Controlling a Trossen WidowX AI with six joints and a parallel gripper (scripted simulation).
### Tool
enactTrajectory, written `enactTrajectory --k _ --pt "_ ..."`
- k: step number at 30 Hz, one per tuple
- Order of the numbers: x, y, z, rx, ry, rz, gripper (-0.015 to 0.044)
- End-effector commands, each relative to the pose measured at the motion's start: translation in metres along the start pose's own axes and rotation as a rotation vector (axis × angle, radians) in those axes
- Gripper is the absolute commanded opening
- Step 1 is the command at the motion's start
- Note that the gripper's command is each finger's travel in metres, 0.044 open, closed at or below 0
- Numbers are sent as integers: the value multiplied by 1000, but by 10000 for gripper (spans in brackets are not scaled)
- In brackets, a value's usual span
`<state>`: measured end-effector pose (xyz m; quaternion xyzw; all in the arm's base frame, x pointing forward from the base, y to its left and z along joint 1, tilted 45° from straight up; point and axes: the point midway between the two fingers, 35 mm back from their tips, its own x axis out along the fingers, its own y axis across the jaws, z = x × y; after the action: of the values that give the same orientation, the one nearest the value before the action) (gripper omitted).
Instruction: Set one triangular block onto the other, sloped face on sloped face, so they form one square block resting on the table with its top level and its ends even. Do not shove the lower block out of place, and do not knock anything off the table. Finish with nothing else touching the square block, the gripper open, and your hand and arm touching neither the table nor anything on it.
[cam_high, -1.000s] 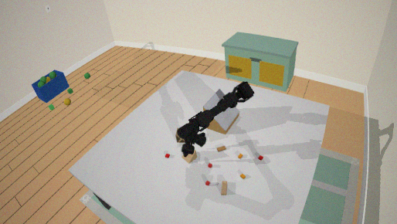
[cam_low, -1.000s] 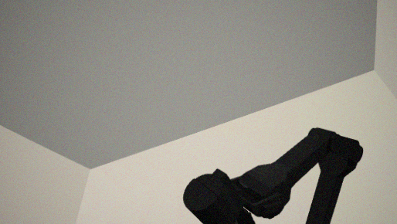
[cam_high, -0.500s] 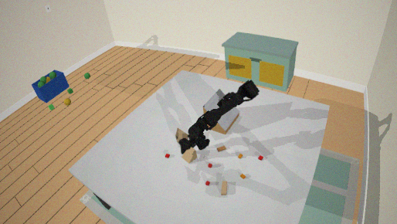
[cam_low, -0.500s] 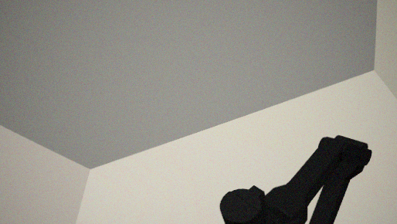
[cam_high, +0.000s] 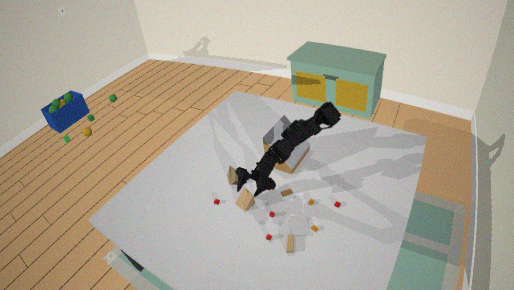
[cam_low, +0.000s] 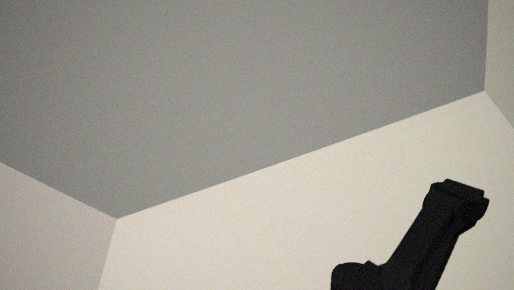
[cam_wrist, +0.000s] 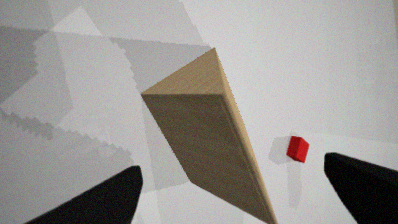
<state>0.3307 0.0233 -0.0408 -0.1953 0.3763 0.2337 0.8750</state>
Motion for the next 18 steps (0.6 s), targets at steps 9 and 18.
enactTrajectory --k 9,18 --pt "-58 38 -14 1094 -270 -101 440" --pt "-64 41 -15 1247 -307 -84 440"
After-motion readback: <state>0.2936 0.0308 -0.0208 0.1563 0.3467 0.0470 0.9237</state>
